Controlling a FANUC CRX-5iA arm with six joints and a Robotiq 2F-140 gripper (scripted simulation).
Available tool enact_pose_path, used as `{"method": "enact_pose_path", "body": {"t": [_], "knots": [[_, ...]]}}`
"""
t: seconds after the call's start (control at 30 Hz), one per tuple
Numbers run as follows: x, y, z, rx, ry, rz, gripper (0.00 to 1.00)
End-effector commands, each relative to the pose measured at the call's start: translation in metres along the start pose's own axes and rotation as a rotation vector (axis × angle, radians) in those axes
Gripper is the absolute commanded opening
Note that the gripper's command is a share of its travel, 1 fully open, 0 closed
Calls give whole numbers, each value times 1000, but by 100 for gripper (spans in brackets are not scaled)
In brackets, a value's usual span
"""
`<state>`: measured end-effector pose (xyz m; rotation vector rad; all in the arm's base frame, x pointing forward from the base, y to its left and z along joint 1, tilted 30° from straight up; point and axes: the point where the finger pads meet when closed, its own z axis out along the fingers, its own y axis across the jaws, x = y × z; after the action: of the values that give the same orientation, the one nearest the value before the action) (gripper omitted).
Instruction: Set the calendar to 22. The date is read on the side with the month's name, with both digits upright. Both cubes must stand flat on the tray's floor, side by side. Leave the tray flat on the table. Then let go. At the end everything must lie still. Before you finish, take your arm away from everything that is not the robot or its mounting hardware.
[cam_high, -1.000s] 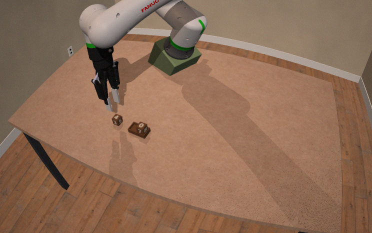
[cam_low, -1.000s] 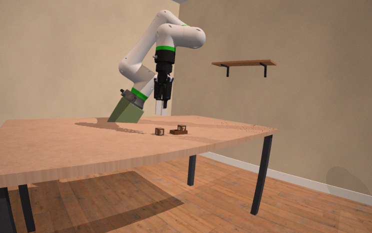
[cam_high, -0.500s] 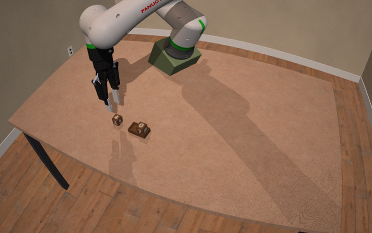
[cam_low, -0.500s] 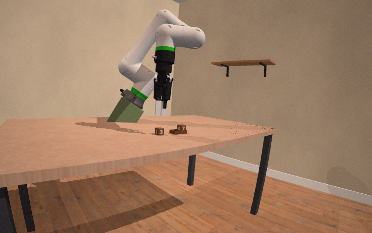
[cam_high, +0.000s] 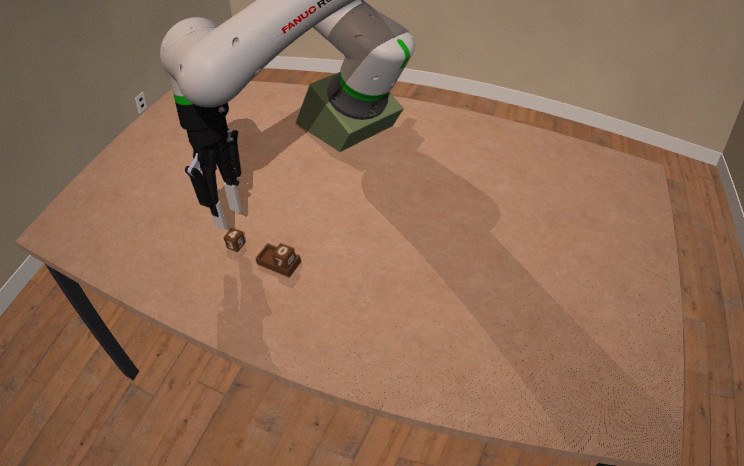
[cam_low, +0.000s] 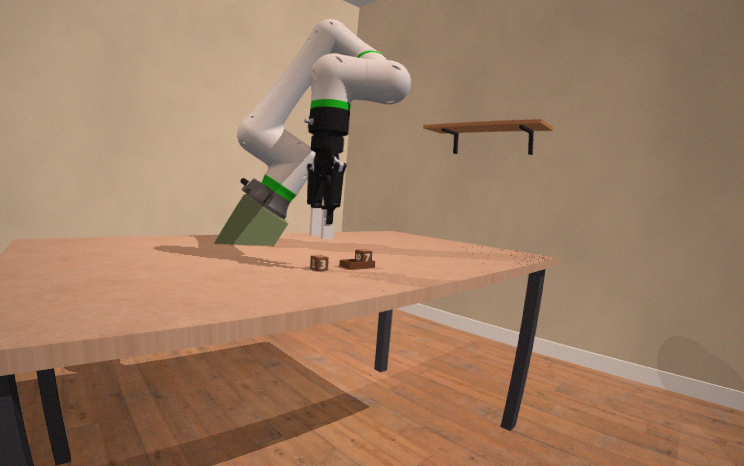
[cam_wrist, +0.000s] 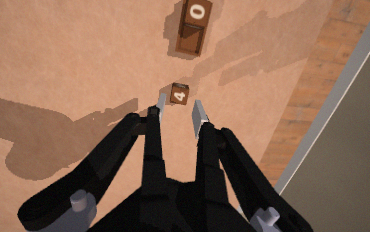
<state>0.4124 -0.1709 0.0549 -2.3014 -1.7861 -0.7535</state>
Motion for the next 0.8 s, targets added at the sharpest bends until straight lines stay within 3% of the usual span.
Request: {"method": "enact_pose_path", "body": {"t": [0.0,0.77], "knots": [[0,0,3,0,0,0,29],[-1,0,31,0,0,0,29]]}}
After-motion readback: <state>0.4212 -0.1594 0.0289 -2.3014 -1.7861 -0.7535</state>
